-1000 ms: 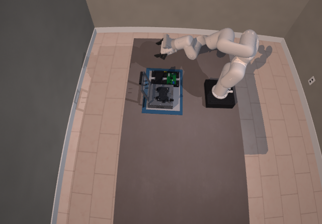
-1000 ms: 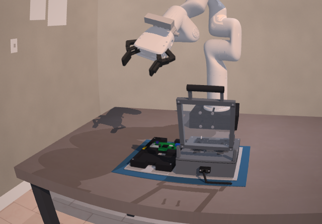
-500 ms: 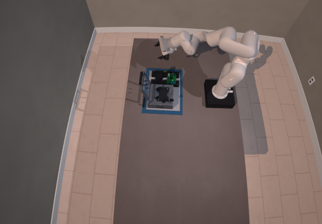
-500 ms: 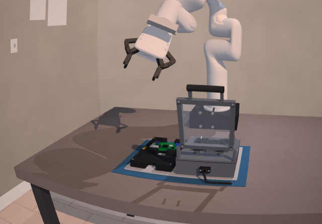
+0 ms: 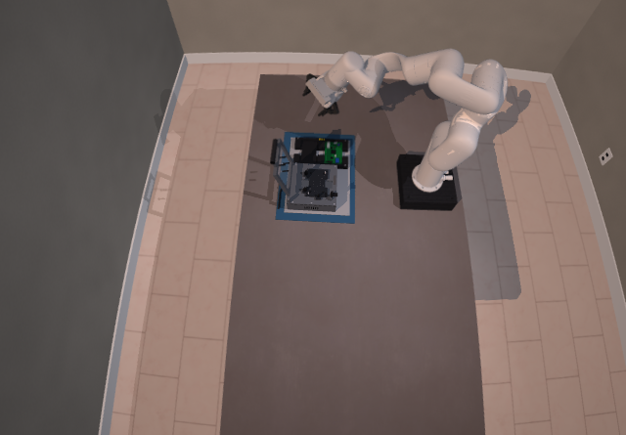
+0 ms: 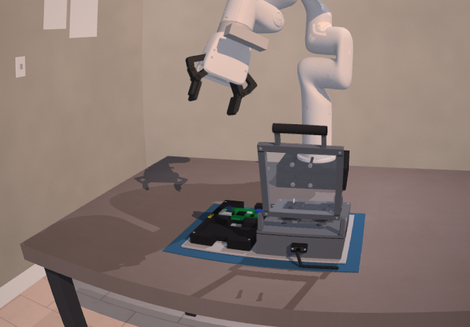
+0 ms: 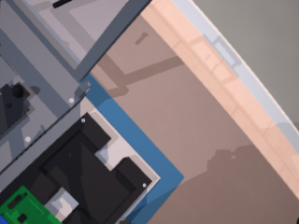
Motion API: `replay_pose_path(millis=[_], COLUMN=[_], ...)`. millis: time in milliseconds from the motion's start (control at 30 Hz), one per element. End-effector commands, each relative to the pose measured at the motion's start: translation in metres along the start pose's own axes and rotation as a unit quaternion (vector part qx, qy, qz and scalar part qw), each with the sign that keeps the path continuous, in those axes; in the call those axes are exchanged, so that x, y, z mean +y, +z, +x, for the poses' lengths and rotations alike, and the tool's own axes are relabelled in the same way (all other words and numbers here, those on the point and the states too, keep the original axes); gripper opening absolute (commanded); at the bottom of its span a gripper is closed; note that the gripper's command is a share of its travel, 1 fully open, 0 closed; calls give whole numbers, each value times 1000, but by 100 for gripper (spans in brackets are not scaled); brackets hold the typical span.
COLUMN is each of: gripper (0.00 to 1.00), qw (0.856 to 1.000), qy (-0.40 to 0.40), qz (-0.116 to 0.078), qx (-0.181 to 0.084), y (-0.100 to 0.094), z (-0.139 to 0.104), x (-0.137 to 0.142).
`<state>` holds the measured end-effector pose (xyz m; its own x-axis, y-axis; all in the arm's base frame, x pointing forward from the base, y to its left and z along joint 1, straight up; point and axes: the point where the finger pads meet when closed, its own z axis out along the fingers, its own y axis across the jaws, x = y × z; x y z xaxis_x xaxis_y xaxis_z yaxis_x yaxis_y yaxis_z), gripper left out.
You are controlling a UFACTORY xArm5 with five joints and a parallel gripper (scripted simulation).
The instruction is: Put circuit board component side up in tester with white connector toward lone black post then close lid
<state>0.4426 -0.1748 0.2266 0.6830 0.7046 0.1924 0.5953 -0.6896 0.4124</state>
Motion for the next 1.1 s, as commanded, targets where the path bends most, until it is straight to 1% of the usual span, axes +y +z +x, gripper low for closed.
replay_pose_path(millis=[0, 200, 367, 433, 500, 600, 800, 867, 933, 1067], gripper=[100, 100, 100, 100, 100, 100, 100, 100, 100, 100], qw=[997, 986, 971, 971, 957, 945, 915, 908, 905, 904], qy=[-69, -143, -203, -203, -247, -276, -341, -353, -359, -362], qz=[42, 86, 124, 124, 152, 171, 215, 224, 228, 230], qx=[-16, -26, -29, -29, -28, -26, -17, -15, -13, -13], y=[-7, -17, -27, -27, -35, -42, -59, -62, -64, -65], z=[-3, -8, -13, -13, -17, -19, -25, -26, -27, -27], x=[-8, -19, -30, -30, -38, -44, -57, -59, -61, -61])
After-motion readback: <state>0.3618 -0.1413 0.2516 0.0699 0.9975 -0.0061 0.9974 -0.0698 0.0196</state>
